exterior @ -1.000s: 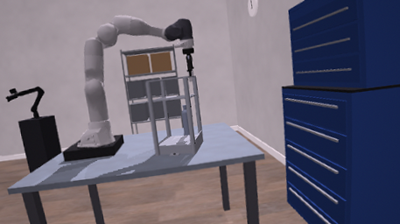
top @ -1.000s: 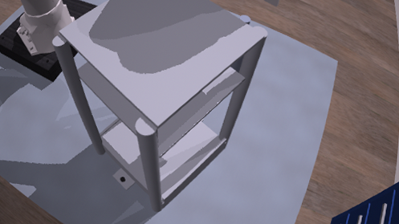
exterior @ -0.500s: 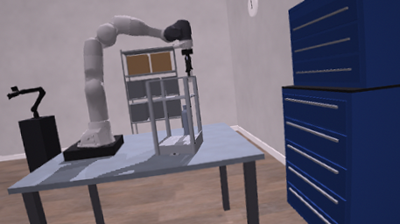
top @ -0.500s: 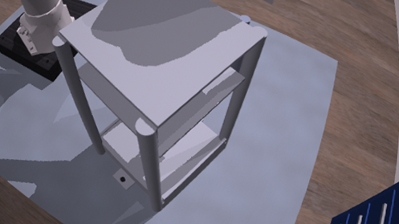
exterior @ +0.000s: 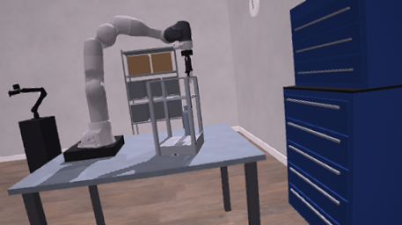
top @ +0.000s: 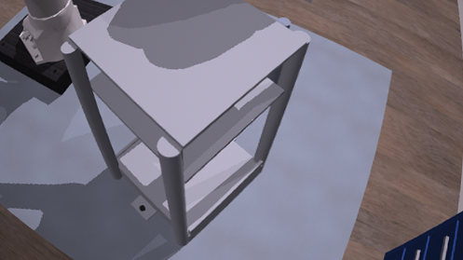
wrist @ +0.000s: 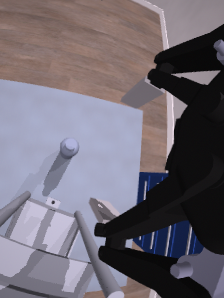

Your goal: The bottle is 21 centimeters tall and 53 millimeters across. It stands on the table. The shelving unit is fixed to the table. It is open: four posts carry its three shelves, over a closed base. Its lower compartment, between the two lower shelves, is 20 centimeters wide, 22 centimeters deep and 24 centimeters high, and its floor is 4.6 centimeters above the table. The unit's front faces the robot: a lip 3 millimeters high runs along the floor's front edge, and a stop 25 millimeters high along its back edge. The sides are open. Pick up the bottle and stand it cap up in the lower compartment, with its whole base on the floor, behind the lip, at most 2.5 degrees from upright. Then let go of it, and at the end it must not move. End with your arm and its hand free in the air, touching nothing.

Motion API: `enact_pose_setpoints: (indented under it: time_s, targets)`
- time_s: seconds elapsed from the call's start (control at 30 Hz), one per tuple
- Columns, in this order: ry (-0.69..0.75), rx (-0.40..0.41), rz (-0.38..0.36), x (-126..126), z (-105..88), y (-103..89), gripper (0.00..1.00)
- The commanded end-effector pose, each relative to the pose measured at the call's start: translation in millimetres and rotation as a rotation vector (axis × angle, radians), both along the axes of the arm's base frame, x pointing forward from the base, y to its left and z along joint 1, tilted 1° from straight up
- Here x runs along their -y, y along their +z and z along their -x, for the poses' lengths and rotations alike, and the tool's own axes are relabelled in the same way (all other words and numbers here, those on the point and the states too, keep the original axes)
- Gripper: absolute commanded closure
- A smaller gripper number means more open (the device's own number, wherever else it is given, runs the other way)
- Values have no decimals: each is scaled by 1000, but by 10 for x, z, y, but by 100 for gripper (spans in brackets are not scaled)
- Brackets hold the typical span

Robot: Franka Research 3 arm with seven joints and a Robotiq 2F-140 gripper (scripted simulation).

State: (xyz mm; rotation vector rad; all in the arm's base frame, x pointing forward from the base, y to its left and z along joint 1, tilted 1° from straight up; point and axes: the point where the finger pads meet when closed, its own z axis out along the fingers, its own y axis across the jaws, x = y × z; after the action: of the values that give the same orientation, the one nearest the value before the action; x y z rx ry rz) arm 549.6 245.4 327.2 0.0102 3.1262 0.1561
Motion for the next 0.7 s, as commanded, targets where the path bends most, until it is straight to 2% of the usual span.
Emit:
enact_pose_setpoints:
  time_s: [0.0,0.2,0.23,0.3,0.5,0.67]
  targets:
    - [-20,1,3,-1,2,-1,0]
    - [-20,1,3,-1,2,-1,0]
    - [-35,-4,18,-28,85,-40,0]
    - [-35,-4,18,-28,85,-40,0]
    - [-99,-15,88,-118,444,-210,0]
    - [-119,-16,110,-136,555,-263,0]
